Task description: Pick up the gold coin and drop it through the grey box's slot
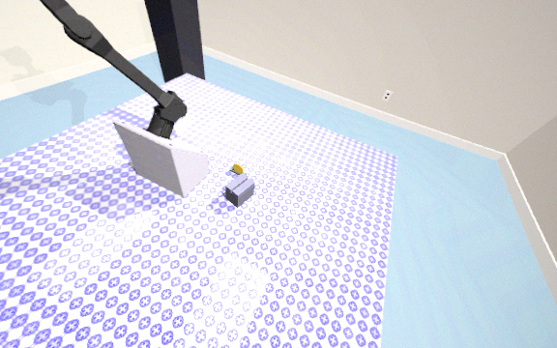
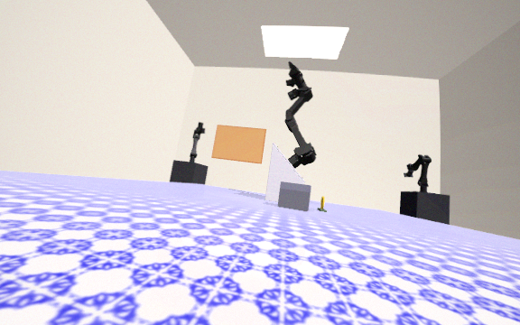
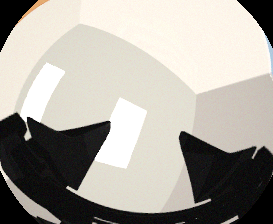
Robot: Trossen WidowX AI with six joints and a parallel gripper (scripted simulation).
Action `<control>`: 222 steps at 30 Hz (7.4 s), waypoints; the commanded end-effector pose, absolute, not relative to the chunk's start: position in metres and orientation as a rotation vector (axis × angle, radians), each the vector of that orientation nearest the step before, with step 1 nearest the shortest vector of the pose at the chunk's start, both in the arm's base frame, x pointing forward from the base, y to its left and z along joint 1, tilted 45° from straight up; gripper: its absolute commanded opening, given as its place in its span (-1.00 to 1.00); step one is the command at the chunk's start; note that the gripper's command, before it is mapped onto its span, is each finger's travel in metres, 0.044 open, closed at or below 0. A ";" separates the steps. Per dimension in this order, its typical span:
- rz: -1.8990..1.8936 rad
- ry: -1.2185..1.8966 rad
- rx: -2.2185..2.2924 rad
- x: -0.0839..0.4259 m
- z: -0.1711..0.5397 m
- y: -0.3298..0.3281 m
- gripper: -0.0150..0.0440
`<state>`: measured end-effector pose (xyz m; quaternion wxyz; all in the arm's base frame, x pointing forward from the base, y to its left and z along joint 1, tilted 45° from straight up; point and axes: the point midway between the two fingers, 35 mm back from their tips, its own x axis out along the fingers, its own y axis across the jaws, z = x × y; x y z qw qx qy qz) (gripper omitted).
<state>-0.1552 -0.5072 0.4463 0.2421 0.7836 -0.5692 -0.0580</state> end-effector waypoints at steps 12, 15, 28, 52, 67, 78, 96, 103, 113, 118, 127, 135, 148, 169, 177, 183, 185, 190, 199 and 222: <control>-0.078 -1.591 1.621 -0.167 0.566 -0.413 0.05; -0.053 -1.576 1.470 -0.162 0.596 -0.381 0.05; 0.094 -1.449 0.908 -0.110 0.690 -0.223 0.05; 0.313 -0.977 0.203 0.070 0.688 0.019 0.05; 0.491 -0.464 -0.083 0.221 0.569 0.127 0.05; 0.608 0.009 -0.151 0.303 0.429 0.159 0.05; 0.711 0.998 0.144 0.303 0.160 0.133 0.05; 0.670 1.453 0.513 0.239 0.082 0.116 0.05; 0.660 1.502 0.565 0.226 0.078 0.116 0.05; 0.660 1.502 0.565 0.226 0.072 0.121 0.05; 0.661 1.501 0.567 0.224 0.053 0.141 0.05; 0.662 1.501 0.568 0.224 0.045 0.153 0.05; 0.661 1.502 0.566 0.224 0.031 0.166 0.05; 0.664 1.502 0.569 0.221 0.008 0.190 0.05; 0.664 1.502 0.570 0.221 0.007 0.191 0.05; 0.664 1.502 0.570 0.221 0.007 0.191 -0.21; 0.664 1.502 0.570 0.221 0.007 0.191 -0.39; 0.664 1.502 0.570 0.221 0.007 0.191 -0.49; 0.656 1.502 0.578 0.222 0.007 0.190 -0.49; 0.623 1.505 0.591 0.231 0.037 0.155 -0.49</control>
